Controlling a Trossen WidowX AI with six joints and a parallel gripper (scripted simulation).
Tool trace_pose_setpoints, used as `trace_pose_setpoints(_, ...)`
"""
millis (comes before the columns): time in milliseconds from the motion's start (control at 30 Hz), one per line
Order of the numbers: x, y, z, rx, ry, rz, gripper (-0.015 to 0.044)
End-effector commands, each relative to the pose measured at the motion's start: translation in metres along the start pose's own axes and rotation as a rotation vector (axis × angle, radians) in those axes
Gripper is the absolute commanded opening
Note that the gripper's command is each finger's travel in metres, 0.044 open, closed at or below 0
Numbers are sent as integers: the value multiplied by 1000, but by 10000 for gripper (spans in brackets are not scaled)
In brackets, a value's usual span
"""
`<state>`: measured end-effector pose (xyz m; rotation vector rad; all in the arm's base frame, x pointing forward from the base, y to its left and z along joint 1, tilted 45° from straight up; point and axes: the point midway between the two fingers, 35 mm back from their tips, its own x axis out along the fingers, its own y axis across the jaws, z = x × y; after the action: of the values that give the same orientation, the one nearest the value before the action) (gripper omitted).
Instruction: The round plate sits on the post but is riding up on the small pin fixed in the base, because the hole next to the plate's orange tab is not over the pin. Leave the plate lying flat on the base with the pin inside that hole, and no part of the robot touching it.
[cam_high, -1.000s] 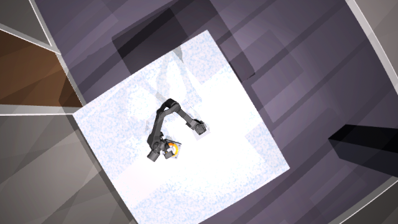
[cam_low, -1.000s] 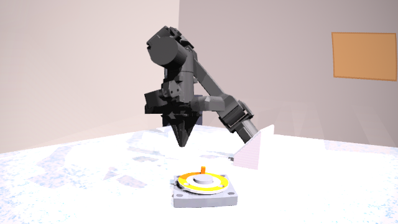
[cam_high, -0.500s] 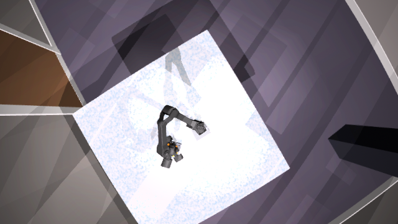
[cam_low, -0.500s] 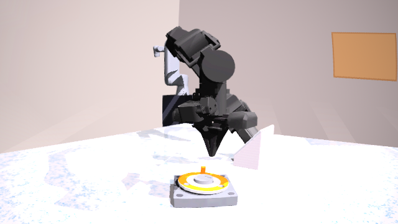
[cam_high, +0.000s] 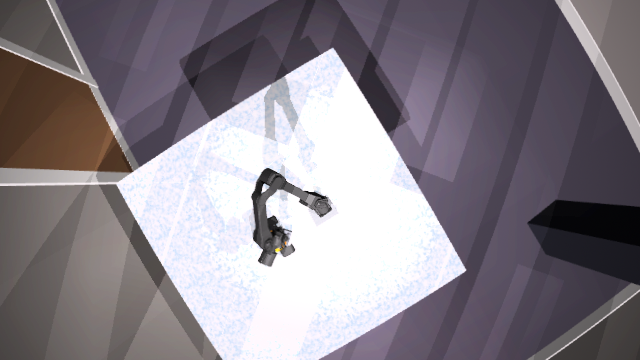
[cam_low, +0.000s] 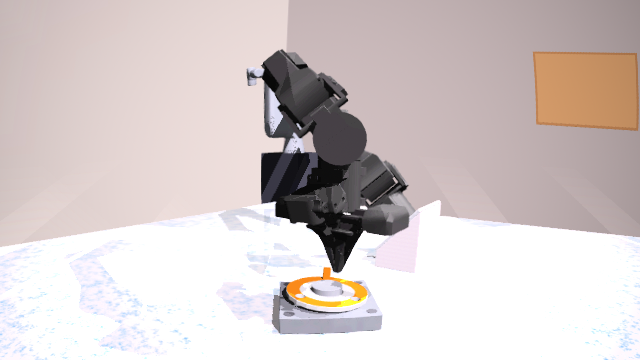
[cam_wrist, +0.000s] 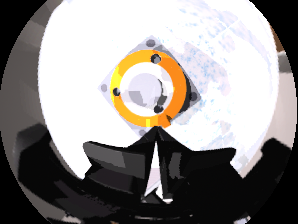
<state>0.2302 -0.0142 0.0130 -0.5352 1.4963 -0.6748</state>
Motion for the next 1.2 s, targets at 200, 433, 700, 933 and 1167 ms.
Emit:
trace_pose_setpoints(200,2,-14,8,0,-5,-3,0)
trace_pose_setpoints(433,2,-21,14,0,-5,-4,0)
trace_pose_setpoints(700,2,-27,22,0,-5,-4,0)
trace_pose_setpoints(933,0,-31,30,0,-6,-4,0)
trace_pose_setpoints(1167,-2,-34,38,1,-6,-4,0)
